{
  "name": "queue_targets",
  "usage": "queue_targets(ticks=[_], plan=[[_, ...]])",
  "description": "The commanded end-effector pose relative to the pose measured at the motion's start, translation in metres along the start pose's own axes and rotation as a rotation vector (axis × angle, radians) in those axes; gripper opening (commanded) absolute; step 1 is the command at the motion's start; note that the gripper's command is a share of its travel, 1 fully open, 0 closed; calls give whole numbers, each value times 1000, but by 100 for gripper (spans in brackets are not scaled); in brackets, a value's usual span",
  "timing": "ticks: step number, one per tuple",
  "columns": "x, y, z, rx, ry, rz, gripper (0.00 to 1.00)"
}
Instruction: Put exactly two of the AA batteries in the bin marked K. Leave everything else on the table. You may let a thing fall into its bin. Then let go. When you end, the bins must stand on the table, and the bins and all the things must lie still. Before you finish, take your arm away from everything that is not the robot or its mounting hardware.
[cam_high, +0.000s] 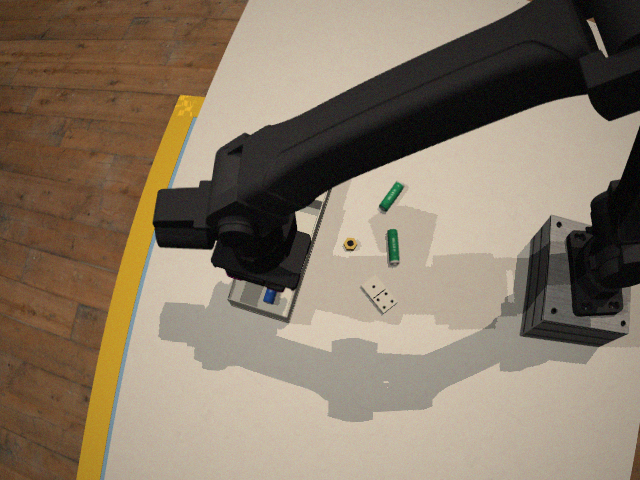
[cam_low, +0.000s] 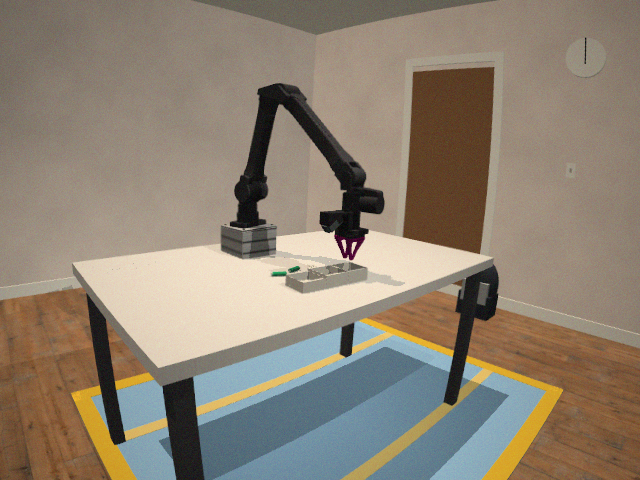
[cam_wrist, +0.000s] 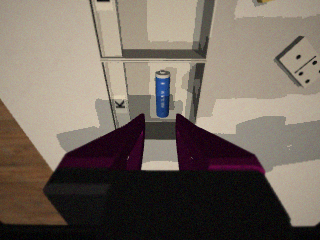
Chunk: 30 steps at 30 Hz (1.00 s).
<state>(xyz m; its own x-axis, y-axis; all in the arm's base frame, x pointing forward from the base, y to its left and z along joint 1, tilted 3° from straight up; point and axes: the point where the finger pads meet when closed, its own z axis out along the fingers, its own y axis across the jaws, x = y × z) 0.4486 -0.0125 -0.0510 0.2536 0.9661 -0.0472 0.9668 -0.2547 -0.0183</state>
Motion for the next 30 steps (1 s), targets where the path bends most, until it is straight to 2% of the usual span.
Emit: queue_targets(ticks=[1,3,4,7,12,15,17,26,29,30], plan=[[7,-1,-9,-17,3,-1,27],[7,-1,-7,-14,3,-1,27],[-7,-1,-13,-39,7,-48,27],[-21,-21,-14,-39,4,-198,27],[-45,-56,-16,-37,2,-320,27],[-59,-77,-17,-36,1,-320,27],[-59,-77,-17,-36,1,-320,27],[-104,-142,-21,-21,-5,-320,27],[-106,-144,-22,-18,-5,-320,27],[-106,-124,-25,-31,-6,-320,27]])
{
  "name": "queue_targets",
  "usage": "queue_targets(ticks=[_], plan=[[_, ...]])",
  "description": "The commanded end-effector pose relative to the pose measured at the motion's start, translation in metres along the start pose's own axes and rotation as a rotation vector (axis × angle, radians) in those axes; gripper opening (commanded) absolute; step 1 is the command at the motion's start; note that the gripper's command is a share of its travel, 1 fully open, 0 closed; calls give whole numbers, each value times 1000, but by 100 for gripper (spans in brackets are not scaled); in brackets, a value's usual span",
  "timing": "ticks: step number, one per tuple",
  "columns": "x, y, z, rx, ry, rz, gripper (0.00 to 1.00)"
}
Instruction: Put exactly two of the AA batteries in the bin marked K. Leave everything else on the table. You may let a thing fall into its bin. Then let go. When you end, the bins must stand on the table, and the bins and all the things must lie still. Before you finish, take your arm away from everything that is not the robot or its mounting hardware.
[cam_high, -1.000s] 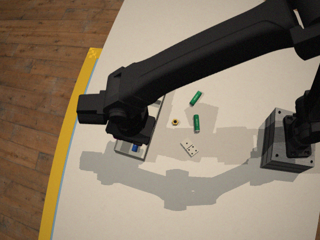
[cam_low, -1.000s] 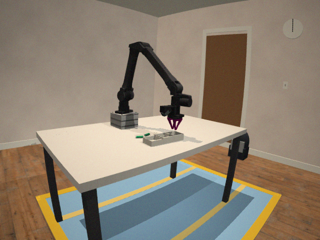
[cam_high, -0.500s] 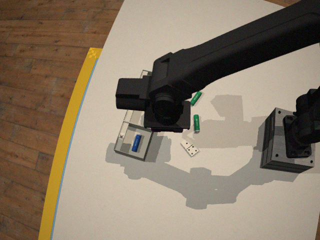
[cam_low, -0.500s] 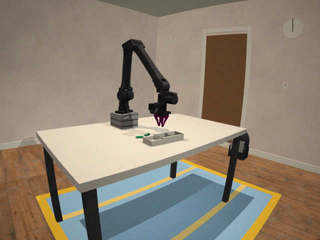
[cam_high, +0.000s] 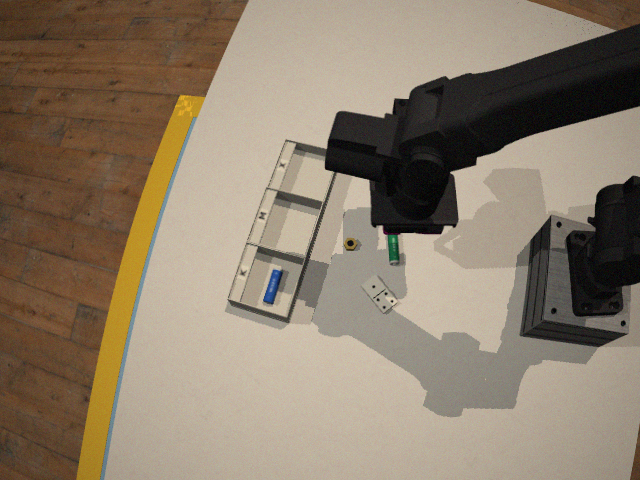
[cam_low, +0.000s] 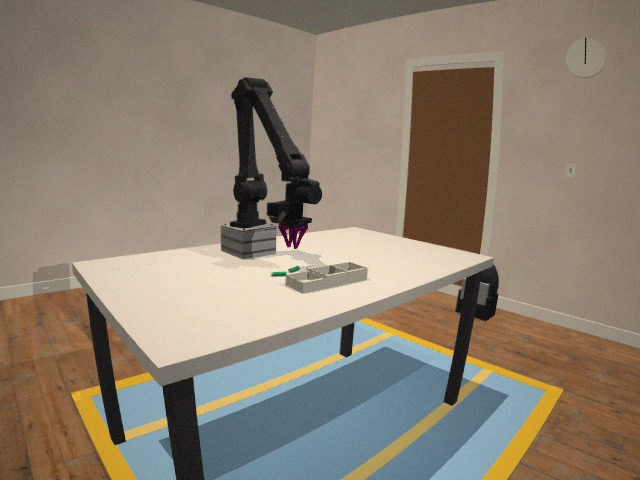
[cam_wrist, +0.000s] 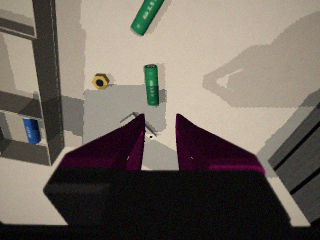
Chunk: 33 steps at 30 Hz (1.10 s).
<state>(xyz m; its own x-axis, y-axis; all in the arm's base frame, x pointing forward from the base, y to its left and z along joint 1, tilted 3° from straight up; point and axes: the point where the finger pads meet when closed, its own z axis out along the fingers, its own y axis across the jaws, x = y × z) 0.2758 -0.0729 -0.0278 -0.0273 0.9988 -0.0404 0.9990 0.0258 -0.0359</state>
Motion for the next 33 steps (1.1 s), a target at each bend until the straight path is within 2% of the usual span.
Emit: queue_targets(ticks=[1,4,5,8,9,11,17,19,22,24,25,27,28,30,33], plan=[[-3,29,-9,-36,-11,-59,27],[-3,30,-9,-36,-11,-59,27],[4,8,2,5,1,-60,27],[5,8,2,2,0,-61,27],[2,20,-3,-20,-6,-54,27],[0,30,-8,-36,-10,-46,27],[0,32,-9,-36,-10,-35,27],[-1,23,-8,-31,-9,-37,27],[-1,23,-8,-31,-9,-37,27],[4,22,-3,-16,-5,-38,27],[-1,23,-8,-31,-9,-37,27],[-1,23,-8,-31,-9,-37,27],[4,21,-3,-16,-5,-38,27],[0,23,-8,-31,-9,-37,27],[0,23,-8,-31,-9,-37,27]])
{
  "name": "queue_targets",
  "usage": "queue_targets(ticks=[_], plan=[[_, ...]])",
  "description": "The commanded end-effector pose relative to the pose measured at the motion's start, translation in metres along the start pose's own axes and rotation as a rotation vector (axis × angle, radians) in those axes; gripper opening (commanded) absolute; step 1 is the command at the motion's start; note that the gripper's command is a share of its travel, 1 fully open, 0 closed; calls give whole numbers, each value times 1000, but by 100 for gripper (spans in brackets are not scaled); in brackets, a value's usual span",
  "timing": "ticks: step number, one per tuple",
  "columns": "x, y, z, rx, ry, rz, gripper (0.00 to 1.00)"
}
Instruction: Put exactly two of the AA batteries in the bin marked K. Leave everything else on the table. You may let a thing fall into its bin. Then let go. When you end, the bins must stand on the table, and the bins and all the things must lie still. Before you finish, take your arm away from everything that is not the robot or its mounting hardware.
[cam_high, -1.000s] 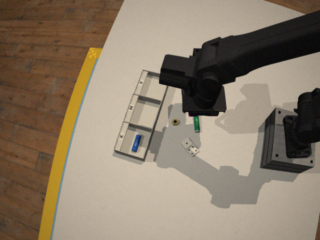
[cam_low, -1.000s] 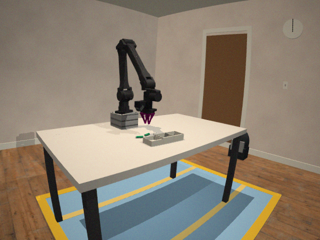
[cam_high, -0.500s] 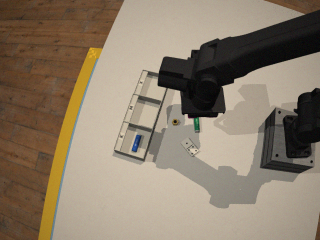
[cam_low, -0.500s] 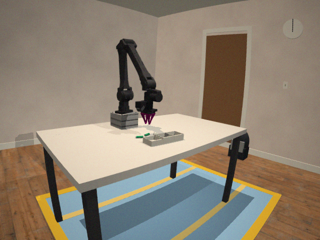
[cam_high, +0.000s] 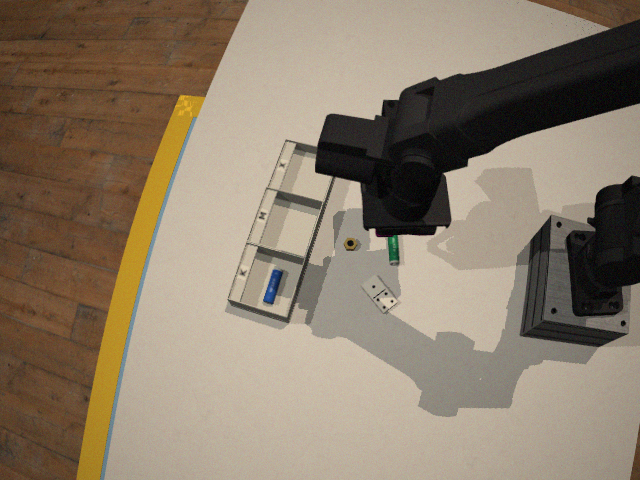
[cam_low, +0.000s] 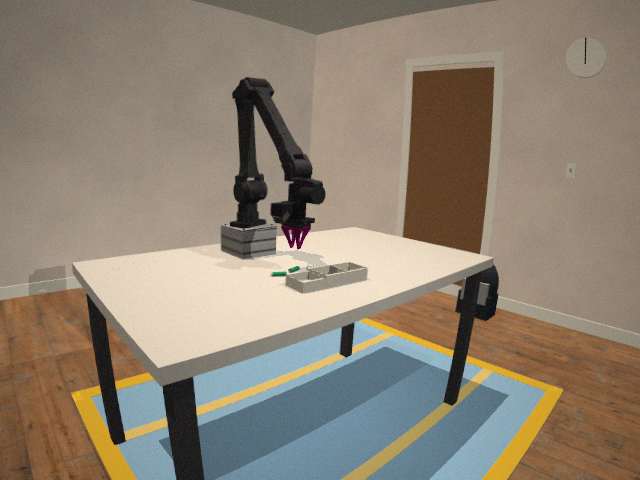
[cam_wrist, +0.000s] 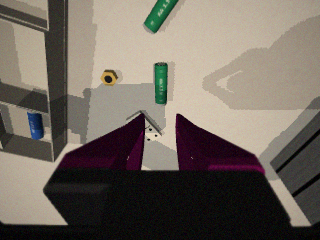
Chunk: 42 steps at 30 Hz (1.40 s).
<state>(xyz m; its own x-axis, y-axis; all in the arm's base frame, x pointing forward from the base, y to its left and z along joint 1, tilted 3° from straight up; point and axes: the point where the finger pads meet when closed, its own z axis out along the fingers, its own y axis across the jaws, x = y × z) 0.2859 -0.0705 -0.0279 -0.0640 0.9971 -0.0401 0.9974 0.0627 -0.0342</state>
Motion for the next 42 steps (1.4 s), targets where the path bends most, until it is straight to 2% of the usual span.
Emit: queue_targets(ticks=[1,6,7,8,9,11,20,22,23,24,28,42], plan=[[-3,13,-7,-28,-9,0,27],[-3,13,-7,-28,-9,0,27],[2,11,-2,-11,-3,-1,27],[-3,13,-7,-28,-9,0,27],[-3,13,-7,-28,-9,0,27],[4,3,7,-4,-1,-5,27],[-3,0,43,-1,0,-1,27],[-3,0,43,-1,0,-1,27],[-10,21,40,-37,-11,1,27],[-10,21,44,-37,-11,1,27],[-6,7,65,-10,-3,0,27],[-3,0,79,0,0,-2,27]])
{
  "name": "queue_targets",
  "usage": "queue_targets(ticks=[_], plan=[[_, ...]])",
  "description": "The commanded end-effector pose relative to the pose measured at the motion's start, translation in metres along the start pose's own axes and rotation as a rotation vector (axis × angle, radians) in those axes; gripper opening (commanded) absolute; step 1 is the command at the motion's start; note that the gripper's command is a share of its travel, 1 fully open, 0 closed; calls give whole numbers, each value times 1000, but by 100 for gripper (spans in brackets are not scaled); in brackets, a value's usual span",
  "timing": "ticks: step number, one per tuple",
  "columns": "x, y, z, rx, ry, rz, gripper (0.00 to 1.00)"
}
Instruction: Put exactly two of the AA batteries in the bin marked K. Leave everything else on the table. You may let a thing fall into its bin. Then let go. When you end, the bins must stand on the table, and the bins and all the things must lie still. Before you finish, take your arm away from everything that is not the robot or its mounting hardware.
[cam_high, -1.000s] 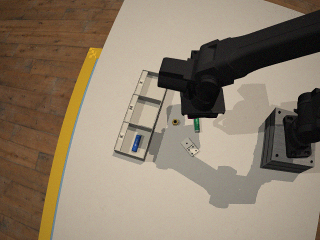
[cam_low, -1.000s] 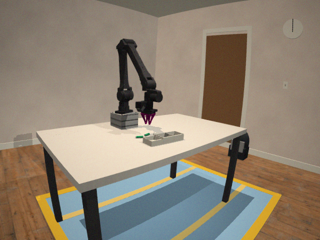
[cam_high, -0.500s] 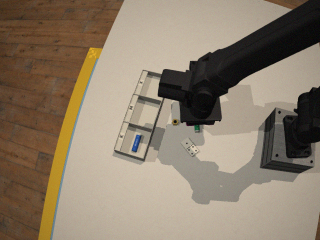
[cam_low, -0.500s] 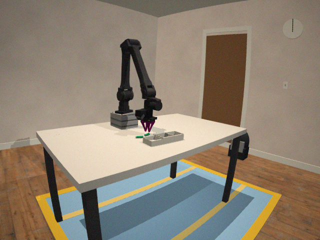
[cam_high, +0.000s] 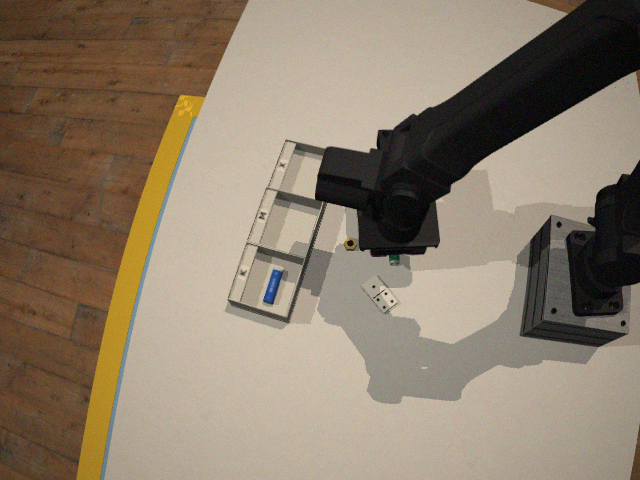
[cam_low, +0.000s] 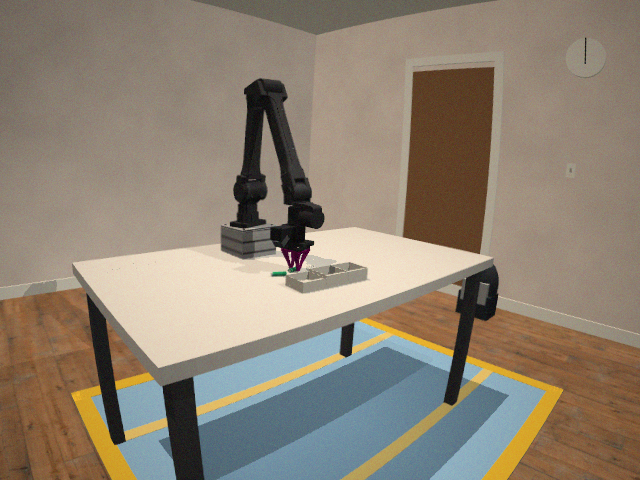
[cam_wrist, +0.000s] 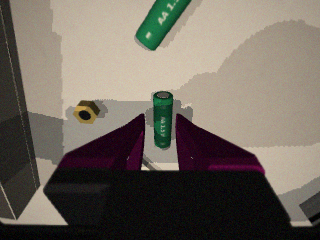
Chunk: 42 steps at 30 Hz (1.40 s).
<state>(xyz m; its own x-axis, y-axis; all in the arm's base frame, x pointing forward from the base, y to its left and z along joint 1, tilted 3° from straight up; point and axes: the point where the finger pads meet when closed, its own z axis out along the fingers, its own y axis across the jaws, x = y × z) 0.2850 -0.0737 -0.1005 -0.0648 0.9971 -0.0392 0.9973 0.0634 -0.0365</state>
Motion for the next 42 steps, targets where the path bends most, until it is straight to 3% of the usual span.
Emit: queue_targets(ticks=[1,4,10,11,42], plan=[[-3,-2,6,-2,-1,0,27],[-4,9,-1,-22,-8,1,27],[-4,9,-2,-22,-8,1,27],[-4,9,-2,-22,-8,1,8],[-6,10,-3,-23,-8,1,8]])
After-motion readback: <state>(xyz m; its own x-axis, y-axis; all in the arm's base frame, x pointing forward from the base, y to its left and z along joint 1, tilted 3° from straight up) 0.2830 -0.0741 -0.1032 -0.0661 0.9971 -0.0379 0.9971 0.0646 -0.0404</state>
